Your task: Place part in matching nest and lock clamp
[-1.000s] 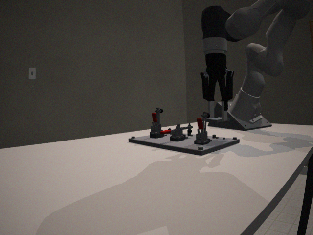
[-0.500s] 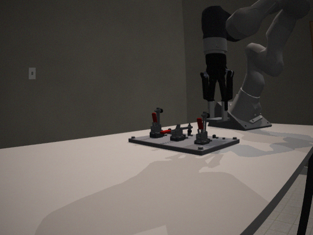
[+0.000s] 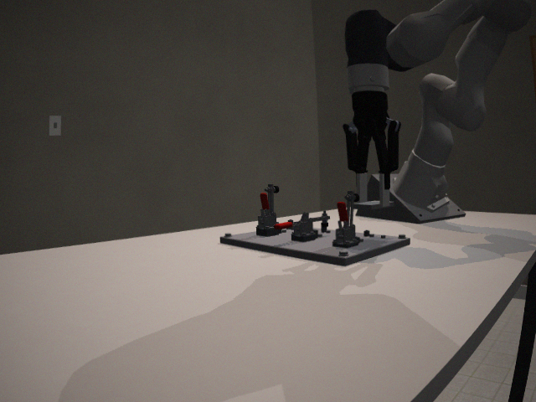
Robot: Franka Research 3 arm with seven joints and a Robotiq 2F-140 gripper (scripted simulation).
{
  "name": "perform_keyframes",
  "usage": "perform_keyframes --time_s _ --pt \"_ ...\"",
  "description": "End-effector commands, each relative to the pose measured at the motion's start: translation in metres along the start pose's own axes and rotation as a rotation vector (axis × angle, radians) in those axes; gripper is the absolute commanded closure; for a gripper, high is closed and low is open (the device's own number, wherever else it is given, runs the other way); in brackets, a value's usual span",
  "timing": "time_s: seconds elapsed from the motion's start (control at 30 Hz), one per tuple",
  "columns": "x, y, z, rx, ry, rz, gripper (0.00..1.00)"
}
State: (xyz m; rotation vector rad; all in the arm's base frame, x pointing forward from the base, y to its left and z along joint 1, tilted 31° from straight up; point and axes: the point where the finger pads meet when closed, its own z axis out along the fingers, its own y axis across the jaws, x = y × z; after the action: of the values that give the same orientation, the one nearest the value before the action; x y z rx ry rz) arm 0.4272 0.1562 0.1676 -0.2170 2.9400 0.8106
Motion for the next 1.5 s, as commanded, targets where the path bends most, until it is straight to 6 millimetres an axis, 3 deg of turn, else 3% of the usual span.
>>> perform_keyframes --time_s 0.0,0.97,1.47 --pt "-0.001 0.001 0.0 -0.002 -0.003 -0.001 1.0" --pt "-0.001 0.001 0.001 -0.002 -0.003 -0.007 1.0" --pt "-0.002 0.001 0.016 -0.002 -0.003 -0.007 1.0"
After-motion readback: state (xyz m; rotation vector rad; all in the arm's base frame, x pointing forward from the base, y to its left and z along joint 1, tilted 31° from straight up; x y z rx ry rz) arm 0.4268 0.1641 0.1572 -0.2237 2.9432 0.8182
